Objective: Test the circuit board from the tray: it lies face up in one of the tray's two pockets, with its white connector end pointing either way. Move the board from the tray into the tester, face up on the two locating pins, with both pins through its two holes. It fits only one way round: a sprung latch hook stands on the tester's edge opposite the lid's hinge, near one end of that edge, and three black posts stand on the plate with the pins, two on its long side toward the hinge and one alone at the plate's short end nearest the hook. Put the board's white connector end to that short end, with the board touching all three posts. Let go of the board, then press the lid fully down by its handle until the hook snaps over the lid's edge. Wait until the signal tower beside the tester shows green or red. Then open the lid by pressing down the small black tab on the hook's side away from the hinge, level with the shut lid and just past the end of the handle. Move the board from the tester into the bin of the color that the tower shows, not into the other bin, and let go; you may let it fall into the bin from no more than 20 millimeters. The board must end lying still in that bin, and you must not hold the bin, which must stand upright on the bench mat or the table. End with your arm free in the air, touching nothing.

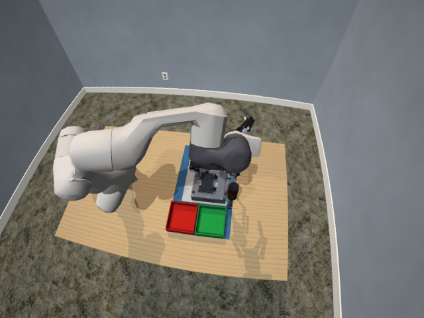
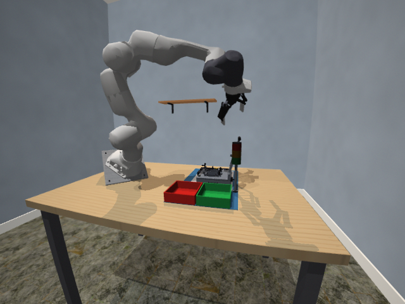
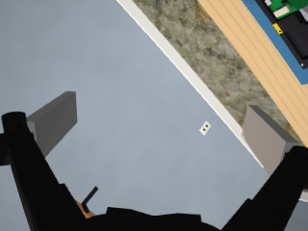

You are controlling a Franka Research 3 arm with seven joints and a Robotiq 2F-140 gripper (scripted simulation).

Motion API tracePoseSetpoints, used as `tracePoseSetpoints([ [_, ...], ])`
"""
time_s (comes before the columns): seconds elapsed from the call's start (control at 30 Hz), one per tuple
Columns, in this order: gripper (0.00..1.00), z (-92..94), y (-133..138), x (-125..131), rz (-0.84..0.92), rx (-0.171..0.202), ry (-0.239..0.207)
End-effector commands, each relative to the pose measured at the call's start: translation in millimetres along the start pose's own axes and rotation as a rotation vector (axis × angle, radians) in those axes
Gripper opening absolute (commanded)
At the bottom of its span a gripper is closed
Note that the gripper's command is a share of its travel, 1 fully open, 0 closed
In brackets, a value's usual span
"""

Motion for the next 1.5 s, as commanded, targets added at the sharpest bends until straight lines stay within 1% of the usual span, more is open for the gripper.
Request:
tracePoseSetpoints([
  [0.0,1.00,-12.7,7.9,8.8,-0.146,0.078,0.021],
  [0.2,1.00,-30.2,12.7,19.4,-0.205,0.162,0.080],
  [0.4,1.00,-46.3,17.7,28.5,-0.266,0.234,0.154],
  [0.47,1.00,-51.4,19.3,31.2,-0.287,0.256,0.183],
  [0.53,1.00,-51.4,19.3,31.2,-0.287,0.256,0.183],
  [0.57,1.00,-57.7,21.4,34.6,-0.315,0.281,0.223],
  [0.7,1.00,-67.2,24.5,39.5,-0.359,0.314,0.292],
  [0.8,1.00,-73.5,26.4,42.7,-0.391,0.333,0.346],
  [1.03,1.00,-86.8,29.7,49.6,-0.469,0.355,0.482],
  [1.1,1.00,-86.8,29.7,49.6,-0.469,0.355,0.482],
  [1.13,1.00,-91.0,30.4,51.9,-0.497,0.356,0.533],
  [1.3,1.00,-98.6,30.9,56.5,-0.553,0.344,0.640],
  [1.47,1.00,-104.7,30.2,61.0,-0.607,0.315,0.741],
])
Point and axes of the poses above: the point where the finger pads meet when closed, its own z axis back along the fingers, its own y axis across the jaws, x = y × z, the point moved 6 cm from there along z, back along the fingers, and after that the axes turned 7 degrees about -z, right-handed, at the moved point
